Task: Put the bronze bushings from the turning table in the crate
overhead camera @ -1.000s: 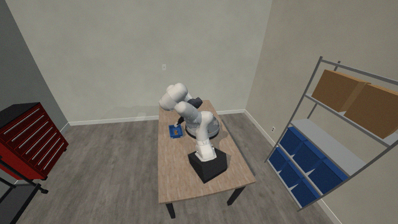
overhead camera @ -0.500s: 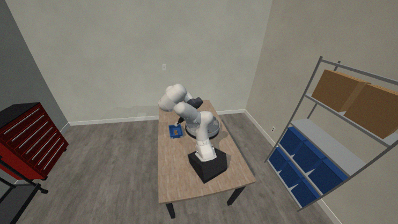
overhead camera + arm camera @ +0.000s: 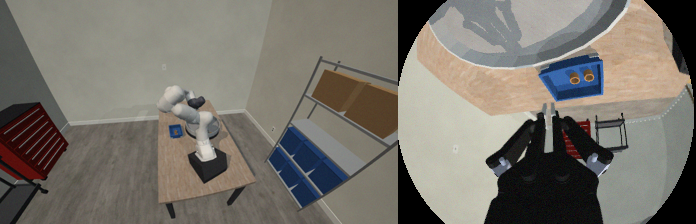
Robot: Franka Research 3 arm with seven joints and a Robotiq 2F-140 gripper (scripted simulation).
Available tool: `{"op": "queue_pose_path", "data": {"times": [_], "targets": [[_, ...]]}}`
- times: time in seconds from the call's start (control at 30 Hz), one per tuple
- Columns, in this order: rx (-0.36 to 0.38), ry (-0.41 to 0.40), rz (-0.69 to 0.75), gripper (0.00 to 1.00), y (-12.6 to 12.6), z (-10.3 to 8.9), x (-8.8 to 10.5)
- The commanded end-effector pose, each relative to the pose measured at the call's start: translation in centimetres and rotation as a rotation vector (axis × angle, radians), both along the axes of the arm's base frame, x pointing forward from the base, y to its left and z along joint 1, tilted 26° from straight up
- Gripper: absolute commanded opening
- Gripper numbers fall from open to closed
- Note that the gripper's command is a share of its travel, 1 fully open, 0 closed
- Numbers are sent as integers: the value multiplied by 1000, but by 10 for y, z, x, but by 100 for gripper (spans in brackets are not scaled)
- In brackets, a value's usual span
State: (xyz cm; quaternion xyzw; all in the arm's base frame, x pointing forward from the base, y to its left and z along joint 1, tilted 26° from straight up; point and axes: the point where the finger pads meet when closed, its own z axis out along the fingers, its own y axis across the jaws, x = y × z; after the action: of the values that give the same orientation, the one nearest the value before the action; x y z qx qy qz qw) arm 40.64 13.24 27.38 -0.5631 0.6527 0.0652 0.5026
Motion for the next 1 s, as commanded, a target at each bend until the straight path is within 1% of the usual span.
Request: {"op": "queue_pose_path", "data": {"times": [0.0,0.27,0.33,0.37,0.47,0.63,0.83,0.9,0.93,0.97], "targets": [[-39,-135,-77,6,-27,16,28],[-105,-272,-160,6,-81,50,64],[-105,-272,-160,6,-81,50,64],[-129,-308,-179,6,-96,60,73],[-174,-362,-202,6,-121,74,84],[-235,-418,-220,6,-150,89,94],[-312,-465,-224,6,-181,100,102],[-312,-465,-224,6,-181,100,102],[-350,-479,-221,6,-195,102,105],[-365,-483,-218,6,-200,103,105]]}}
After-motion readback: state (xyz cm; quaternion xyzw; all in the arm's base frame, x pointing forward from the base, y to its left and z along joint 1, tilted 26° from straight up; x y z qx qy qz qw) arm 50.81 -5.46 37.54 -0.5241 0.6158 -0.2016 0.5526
